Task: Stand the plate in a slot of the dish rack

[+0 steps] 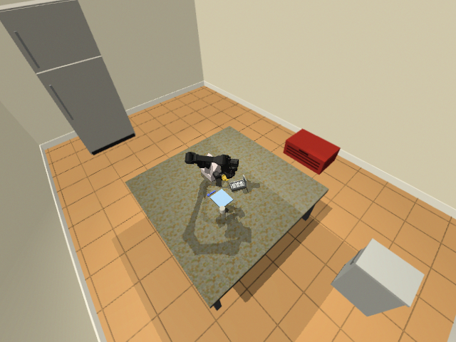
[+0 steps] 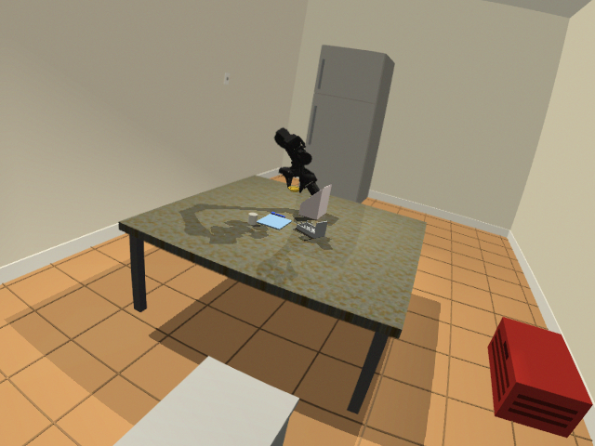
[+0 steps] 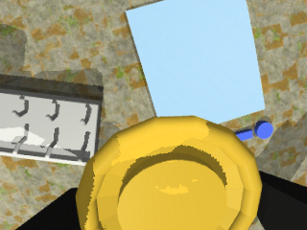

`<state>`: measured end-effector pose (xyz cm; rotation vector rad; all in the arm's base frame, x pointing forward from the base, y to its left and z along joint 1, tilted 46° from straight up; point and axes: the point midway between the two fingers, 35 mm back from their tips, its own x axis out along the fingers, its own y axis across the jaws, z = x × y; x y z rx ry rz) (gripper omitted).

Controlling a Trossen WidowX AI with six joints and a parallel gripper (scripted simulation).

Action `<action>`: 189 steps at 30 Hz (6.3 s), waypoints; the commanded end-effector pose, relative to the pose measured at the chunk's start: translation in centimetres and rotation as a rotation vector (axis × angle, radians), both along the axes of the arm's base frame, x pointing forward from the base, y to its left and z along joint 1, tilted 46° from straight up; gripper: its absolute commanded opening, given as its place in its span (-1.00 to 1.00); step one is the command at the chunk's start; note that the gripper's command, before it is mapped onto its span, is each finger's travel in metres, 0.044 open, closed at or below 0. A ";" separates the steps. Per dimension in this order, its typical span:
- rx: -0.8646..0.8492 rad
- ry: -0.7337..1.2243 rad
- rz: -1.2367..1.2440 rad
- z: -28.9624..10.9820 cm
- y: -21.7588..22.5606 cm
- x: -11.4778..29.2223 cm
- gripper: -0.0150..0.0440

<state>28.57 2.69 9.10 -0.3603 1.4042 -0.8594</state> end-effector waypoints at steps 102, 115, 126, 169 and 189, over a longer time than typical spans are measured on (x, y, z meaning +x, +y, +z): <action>0.918 -0.074 1.431 -13.2 -6.0 -4.0 -0.49; 0.656 -0.215 1.737 -12.4 -7.7 -3.9 -0.49; 0.619 -0.227 1.769 -12.2 -7.9 -3.9 -0.49; 0.630 -0.212 1.754 -16.6 -6.7 -2.7 -0.49; 0.627 -0.212 1.758 -16.6 -6.8 -2.6 0.67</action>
